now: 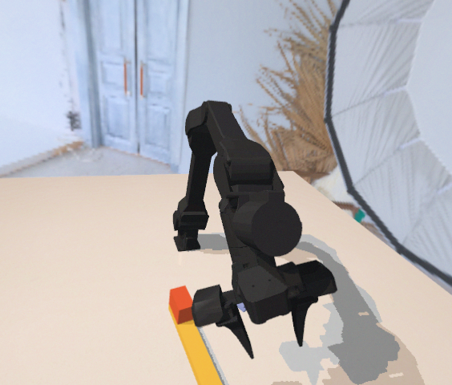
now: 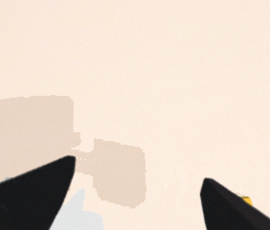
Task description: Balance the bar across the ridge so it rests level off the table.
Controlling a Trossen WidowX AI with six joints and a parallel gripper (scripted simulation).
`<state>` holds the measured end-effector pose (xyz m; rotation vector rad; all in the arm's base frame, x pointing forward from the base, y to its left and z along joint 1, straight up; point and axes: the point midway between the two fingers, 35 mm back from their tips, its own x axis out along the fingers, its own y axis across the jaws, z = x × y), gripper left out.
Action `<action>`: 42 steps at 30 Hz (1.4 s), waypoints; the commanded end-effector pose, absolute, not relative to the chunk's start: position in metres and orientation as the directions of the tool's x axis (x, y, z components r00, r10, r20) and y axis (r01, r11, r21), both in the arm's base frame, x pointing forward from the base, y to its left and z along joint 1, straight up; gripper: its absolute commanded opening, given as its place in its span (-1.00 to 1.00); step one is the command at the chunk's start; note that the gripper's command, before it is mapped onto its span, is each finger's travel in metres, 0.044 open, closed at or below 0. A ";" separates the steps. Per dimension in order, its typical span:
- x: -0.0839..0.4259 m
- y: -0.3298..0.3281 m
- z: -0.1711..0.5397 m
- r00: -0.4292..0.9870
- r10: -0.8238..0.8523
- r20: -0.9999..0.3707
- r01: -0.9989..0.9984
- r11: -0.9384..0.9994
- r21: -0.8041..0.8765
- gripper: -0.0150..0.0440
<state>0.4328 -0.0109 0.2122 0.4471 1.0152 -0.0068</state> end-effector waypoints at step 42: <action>0.319 -0.066 0.075 0.031 -0.007 -0.999 -0.110 0.994 -0.010 0.58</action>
